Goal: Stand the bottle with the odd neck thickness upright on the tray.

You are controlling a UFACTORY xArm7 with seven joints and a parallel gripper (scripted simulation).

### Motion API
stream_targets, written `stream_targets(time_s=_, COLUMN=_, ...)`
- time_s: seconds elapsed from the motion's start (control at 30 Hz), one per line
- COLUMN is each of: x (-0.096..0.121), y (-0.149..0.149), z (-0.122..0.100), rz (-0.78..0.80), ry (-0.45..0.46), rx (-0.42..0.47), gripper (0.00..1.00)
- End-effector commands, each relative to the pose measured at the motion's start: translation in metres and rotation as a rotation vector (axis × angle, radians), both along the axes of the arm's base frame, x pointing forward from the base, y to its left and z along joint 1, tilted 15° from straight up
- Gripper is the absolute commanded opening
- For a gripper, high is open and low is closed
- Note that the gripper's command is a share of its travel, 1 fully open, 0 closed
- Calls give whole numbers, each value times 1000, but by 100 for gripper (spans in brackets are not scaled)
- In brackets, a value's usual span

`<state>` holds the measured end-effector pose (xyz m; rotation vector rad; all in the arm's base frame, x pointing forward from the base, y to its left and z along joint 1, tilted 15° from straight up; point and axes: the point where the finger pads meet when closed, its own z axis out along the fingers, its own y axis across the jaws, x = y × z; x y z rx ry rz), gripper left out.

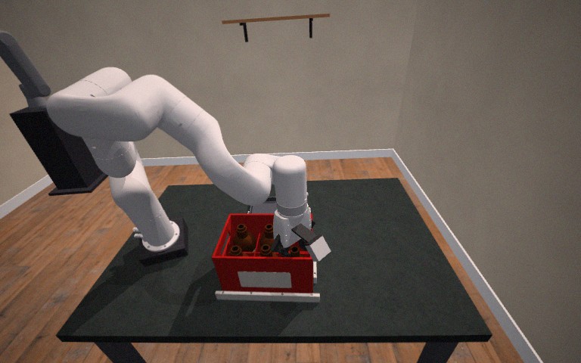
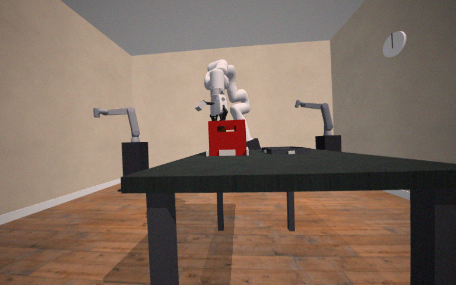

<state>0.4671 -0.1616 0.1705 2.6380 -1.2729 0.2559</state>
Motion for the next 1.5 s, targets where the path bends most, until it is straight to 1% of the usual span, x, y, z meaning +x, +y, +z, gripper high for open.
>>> stream_targets(time_s=0.0, x=1, y=0, z=0, rz=1, ry=-4, rx=0, gripper=65)
stream_targets(time_s=0.57, x=1, y=0, z=0, rz=1, ry=-4, rx=0, gripper=65)
stream_targets(time_s=0.6, x=1, y=0, z=0, rz=1, ry=-4, rx=0, gripper=0)
stream_targets(time_s=1.47, x=1, y=0, z=0, rz=1, ry=-4, rx=0, gripper=0)
